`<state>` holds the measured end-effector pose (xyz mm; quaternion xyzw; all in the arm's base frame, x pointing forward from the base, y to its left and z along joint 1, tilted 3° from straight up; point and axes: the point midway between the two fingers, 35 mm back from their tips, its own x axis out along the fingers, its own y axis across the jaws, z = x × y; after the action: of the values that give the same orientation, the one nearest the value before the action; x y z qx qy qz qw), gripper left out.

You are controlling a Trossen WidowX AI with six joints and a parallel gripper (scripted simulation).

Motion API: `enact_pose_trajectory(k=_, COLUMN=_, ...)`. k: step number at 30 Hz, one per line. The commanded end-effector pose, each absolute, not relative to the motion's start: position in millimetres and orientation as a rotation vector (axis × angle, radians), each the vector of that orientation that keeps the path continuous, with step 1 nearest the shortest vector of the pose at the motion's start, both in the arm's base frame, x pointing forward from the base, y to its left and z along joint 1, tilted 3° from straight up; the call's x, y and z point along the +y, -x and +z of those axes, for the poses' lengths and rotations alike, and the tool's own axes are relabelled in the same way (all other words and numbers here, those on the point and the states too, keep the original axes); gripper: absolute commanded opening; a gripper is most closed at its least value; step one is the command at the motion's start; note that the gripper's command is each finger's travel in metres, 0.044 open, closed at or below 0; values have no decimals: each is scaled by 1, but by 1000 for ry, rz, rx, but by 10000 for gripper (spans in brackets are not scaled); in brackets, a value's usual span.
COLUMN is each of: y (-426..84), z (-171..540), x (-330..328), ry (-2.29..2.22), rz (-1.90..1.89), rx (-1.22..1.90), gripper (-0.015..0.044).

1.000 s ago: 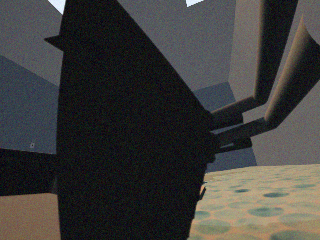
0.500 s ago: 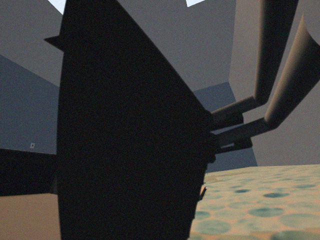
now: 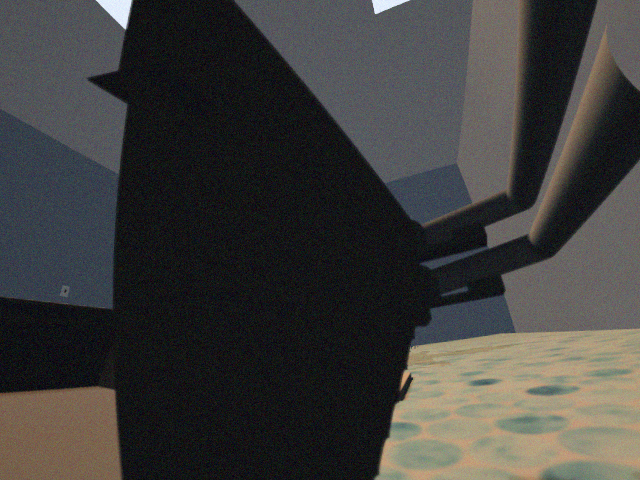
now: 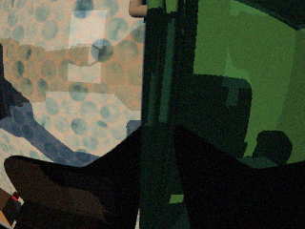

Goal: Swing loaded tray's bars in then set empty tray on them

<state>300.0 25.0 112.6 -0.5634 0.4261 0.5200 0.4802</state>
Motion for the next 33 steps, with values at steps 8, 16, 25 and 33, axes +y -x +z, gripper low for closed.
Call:
enact_pose_trajectory(k=8, y=-297, z=107, x=25, ry=1369, rz=1282, rx=1051, gripper=0)
enact_pose_trajectory(k=16, y=-297, z=107, x=25, ry=1369, rz=1282, rx=1051, gripper=59)
enact_pose_trajectory(k=25, y=-297, z=107, x=25, ry=1369, rz=1282, rx=1051, gripper=191)
enact_pose_trajectory(k=33, y=-297, z=107, x=25, ry=1369, rz=1282, rx=1051, gripper=308)
